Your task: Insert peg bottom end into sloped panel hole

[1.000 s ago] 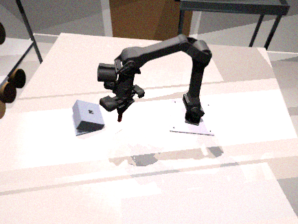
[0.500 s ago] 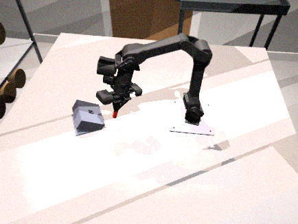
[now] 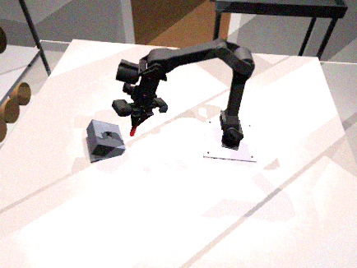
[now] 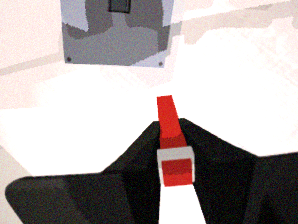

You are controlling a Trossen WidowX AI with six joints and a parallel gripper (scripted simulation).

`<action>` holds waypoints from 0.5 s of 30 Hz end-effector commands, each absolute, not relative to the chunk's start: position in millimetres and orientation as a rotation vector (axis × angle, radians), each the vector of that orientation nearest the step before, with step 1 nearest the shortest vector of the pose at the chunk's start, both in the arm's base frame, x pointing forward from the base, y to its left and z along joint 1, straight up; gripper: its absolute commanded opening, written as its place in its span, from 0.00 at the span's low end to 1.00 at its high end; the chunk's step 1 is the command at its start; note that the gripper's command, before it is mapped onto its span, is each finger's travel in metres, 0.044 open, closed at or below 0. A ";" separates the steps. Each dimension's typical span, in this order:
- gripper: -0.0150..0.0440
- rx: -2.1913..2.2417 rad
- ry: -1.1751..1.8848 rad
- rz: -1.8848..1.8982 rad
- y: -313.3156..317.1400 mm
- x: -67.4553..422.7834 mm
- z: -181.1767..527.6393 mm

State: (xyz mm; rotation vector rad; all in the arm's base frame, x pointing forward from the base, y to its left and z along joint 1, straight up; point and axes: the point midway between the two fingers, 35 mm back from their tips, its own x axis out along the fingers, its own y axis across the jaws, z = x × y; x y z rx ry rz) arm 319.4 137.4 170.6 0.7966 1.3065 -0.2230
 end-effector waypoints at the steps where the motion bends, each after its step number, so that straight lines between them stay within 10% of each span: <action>1: 0.25 0.837 1.291 -0.230 132.5 323.9 171.1; 15: 0.25 0.943 1.225 -0.236 117.1 340.5 178.3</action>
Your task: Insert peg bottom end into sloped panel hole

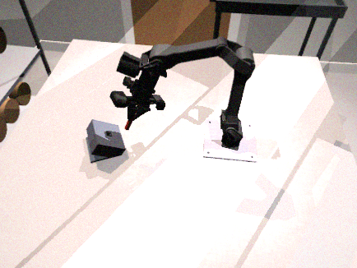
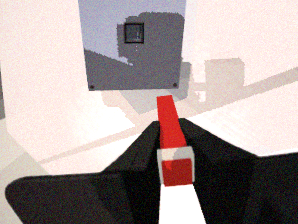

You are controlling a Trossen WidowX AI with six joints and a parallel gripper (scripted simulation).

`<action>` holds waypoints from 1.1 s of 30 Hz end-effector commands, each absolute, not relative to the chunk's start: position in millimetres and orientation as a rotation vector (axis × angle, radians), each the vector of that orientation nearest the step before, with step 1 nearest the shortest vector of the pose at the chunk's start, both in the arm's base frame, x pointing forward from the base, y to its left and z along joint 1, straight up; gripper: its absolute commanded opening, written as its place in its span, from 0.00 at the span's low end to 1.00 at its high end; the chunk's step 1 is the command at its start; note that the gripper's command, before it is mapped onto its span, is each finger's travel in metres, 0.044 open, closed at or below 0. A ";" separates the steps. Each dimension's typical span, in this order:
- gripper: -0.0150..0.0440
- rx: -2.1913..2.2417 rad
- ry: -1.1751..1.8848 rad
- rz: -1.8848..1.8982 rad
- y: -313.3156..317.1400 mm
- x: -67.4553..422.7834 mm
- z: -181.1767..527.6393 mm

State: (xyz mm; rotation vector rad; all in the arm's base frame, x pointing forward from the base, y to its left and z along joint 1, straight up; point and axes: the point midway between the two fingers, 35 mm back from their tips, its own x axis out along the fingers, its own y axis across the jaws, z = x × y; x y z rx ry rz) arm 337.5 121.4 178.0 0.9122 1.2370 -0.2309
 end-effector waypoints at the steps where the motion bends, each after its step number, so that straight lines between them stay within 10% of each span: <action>1: 0.25 0.950 1.220 -0.236 115.9 341.6 178.8; 33: 0.25 1.080 1.124 -0.239 104.0 379.2 163.5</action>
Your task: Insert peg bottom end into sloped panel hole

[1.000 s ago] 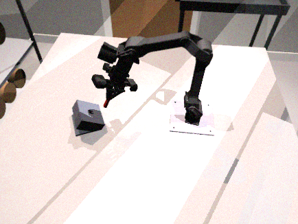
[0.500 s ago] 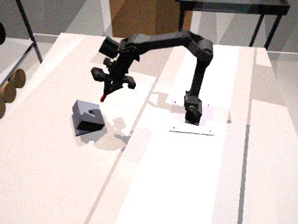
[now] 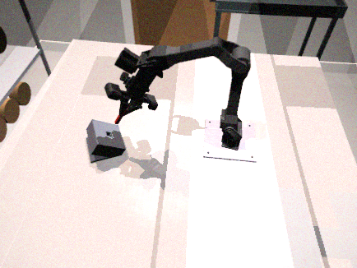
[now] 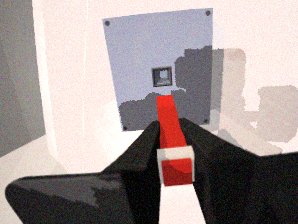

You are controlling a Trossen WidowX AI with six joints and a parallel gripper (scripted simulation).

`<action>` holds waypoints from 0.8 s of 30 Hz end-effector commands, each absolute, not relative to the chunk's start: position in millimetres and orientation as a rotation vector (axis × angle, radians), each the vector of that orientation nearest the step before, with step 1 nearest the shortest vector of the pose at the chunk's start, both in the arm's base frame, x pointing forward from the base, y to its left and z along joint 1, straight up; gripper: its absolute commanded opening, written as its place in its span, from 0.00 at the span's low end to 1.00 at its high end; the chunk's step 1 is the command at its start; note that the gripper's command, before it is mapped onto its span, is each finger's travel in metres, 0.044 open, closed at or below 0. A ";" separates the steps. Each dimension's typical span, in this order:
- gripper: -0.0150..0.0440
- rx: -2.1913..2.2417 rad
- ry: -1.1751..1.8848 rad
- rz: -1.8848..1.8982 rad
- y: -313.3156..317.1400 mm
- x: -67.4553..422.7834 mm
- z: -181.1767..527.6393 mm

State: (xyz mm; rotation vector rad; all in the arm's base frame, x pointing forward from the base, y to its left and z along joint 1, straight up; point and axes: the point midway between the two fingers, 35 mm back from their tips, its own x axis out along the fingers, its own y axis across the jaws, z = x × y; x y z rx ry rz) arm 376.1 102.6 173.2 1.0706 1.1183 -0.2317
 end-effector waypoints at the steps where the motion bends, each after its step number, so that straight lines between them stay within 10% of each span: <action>1: 0.25 1.082 1.122 -0.239 104.4 380.5 161.9; 24: 0.25 1.101 1.107 -0.238 109.6 395.3 142.5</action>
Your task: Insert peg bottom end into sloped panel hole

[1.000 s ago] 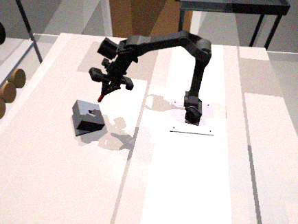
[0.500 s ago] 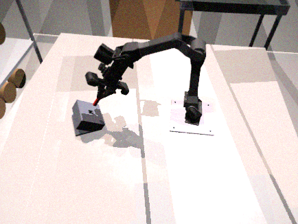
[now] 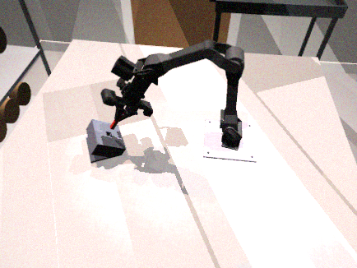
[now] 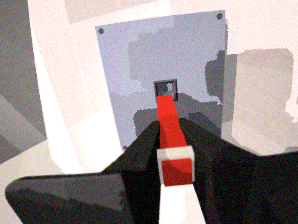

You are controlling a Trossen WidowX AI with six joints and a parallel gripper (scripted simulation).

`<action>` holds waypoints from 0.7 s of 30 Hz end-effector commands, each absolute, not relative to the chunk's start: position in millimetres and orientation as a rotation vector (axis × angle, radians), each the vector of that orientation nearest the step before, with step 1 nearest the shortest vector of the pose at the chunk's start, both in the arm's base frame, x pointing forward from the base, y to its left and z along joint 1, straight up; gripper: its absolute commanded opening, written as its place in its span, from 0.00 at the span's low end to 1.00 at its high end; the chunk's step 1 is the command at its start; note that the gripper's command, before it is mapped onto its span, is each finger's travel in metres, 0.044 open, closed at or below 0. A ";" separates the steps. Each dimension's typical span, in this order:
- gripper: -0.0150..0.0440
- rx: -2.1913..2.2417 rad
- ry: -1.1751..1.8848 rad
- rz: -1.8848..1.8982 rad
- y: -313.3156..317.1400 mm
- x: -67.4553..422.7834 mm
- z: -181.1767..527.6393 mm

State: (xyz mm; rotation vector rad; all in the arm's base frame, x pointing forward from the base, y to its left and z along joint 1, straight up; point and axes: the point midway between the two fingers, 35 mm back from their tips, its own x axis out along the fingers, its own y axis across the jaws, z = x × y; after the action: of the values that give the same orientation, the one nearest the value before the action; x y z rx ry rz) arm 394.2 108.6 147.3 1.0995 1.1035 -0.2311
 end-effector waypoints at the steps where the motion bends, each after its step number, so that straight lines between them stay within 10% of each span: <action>1: 0.25 1.101 1.107 -0.238 110.1 396.1 141.5; 21: 0.25 1.101 1.102 -0.228 115.6 403.8 132.1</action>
State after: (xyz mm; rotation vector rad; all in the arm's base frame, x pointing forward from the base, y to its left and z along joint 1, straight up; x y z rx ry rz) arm 403.8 115.7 130.7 1.1002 1.1044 -0.2295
